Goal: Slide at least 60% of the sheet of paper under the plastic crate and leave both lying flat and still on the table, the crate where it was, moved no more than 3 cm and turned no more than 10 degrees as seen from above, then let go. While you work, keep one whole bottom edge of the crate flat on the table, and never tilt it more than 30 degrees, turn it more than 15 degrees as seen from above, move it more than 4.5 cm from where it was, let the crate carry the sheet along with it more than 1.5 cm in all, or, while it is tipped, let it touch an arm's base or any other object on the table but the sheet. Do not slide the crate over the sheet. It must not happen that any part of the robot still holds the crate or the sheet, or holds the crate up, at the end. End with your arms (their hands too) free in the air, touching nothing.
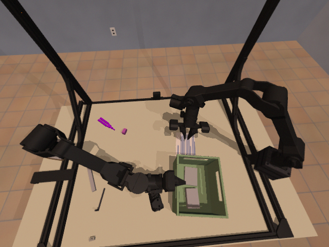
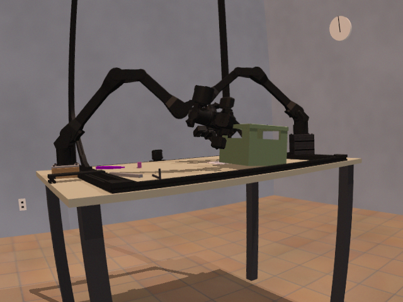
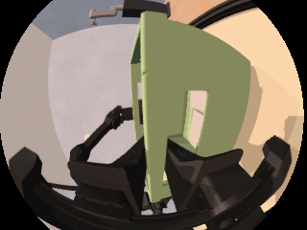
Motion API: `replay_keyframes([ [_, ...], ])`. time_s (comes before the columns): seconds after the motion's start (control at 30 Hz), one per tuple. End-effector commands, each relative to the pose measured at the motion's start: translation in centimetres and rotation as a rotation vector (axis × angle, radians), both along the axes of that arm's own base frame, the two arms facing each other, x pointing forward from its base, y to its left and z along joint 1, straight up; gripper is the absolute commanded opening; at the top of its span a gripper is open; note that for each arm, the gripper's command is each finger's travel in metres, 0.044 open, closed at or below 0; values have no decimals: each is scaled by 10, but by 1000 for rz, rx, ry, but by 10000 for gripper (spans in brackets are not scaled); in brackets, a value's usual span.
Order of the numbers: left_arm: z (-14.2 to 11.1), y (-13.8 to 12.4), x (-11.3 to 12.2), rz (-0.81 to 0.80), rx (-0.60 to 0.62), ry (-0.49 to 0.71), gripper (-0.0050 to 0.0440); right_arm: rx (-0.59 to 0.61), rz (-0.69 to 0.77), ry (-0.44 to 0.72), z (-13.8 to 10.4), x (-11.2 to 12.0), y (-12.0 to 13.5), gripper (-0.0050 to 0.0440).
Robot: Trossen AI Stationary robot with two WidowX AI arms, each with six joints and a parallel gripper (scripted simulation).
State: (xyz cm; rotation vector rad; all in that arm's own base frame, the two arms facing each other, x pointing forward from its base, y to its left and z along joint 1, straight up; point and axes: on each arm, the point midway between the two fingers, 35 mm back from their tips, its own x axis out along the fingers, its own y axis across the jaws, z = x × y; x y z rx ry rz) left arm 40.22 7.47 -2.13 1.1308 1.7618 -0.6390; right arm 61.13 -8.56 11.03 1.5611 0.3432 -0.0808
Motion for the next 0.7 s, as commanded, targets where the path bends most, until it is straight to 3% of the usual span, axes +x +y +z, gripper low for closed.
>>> replay_keyframes([
  [0.0,-13,0,-4,-5,0,21,60,-5,0,-82,41,4,0,0],
  [0.67,-39,0,-4,-5,0,21,60,-5,0,-82,41,4,0,0],
])
